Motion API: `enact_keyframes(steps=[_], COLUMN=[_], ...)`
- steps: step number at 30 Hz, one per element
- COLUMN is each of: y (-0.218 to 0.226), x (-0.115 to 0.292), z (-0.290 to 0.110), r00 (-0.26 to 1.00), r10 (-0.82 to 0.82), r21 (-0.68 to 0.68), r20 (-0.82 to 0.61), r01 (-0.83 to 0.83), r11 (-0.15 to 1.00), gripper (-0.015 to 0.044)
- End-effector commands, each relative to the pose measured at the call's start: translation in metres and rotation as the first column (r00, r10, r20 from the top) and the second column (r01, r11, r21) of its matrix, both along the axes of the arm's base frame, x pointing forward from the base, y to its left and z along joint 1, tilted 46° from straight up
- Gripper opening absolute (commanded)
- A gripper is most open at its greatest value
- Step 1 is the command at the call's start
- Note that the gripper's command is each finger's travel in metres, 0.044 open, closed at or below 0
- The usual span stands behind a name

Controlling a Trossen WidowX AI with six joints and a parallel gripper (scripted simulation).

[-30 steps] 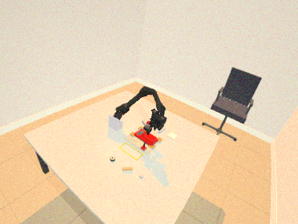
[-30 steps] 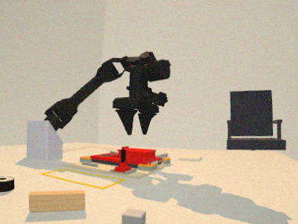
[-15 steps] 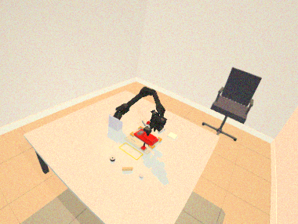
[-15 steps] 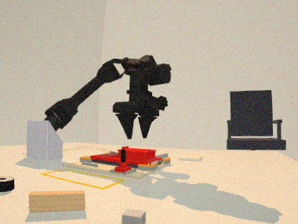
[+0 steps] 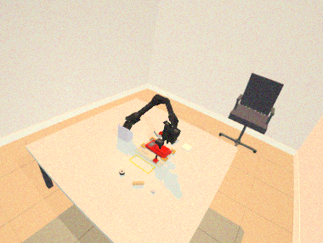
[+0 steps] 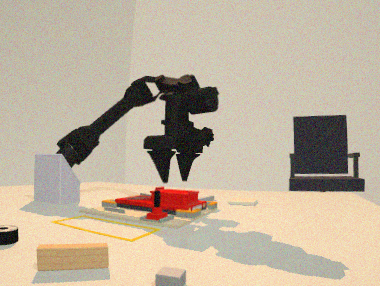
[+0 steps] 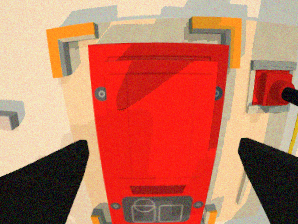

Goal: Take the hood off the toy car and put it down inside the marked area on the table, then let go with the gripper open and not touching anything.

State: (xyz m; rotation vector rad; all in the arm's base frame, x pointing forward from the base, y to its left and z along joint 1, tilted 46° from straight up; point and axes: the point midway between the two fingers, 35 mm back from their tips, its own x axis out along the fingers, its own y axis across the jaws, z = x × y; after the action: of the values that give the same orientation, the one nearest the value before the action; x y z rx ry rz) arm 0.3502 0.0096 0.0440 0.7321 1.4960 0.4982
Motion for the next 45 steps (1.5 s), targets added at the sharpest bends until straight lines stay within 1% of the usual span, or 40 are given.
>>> enact_keyframes(steps=[1, 45], y=[0.003, 0.022], x=[0.000, -0.001], z=[-0.002, -0.020], r00=[1.000, 1.000], r10=[-0.001, -0.001], r21=[0.006, 0.008], r20=[-0.002, -0.002], r01=[0.001, 0.001], r11=[1.000, 1.000], gripper=[0.0440, 0.0440])
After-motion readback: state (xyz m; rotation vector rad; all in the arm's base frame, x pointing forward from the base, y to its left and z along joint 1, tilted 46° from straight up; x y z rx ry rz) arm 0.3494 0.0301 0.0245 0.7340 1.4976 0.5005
